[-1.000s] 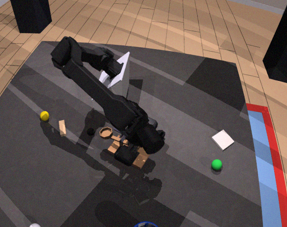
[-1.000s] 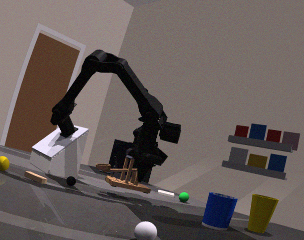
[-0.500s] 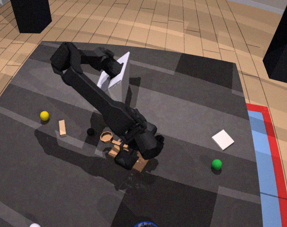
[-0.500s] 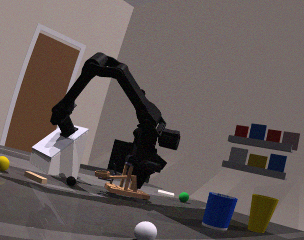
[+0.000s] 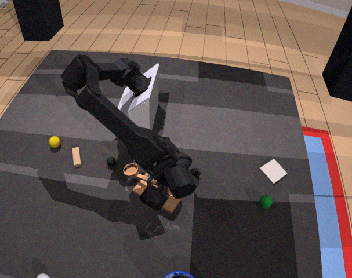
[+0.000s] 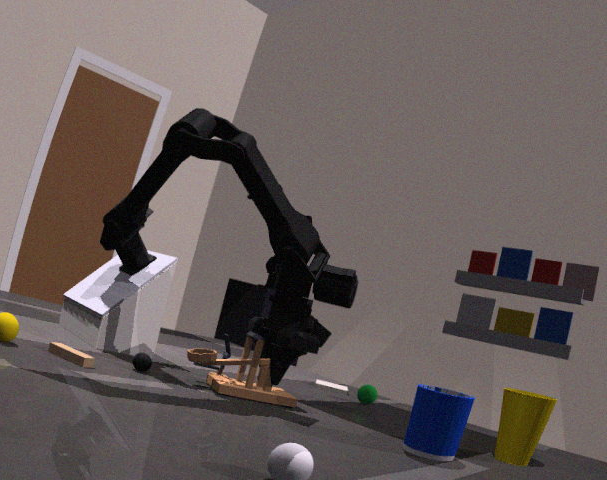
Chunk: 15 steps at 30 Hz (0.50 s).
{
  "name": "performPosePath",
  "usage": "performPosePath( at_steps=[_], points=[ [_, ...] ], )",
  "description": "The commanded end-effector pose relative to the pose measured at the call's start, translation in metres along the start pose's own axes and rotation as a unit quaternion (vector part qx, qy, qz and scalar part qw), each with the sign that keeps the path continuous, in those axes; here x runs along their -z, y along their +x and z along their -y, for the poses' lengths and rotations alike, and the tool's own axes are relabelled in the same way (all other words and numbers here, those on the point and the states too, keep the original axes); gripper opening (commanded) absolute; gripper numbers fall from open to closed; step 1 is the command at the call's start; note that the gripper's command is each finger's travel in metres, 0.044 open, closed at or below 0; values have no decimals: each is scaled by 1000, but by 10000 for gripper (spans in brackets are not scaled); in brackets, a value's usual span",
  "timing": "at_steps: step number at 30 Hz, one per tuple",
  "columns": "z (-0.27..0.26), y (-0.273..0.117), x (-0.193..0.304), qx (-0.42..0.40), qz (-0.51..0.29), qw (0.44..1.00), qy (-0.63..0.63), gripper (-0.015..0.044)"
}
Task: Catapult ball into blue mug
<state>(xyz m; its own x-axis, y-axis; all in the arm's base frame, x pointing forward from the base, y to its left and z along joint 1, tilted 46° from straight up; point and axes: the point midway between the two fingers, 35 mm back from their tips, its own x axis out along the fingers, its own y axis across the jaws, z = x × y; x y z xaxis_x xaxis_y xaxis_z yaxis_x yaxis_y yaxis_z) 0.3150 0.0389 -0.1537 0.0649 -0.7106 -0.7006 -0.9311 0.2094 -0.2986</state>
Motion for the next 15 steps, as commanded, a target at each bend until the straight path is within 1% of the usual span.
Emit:
performPosePath(
  at_steps=[1, 13, 15],
  points=[
    [0, -1, 0, 0, 0, 1000, 0, 53],
    [0, -1, 0, 0, 0, 1000, 0, 367],
    [1, -11, -2, 0, 1, 1000, 0, 420]
  ],
)
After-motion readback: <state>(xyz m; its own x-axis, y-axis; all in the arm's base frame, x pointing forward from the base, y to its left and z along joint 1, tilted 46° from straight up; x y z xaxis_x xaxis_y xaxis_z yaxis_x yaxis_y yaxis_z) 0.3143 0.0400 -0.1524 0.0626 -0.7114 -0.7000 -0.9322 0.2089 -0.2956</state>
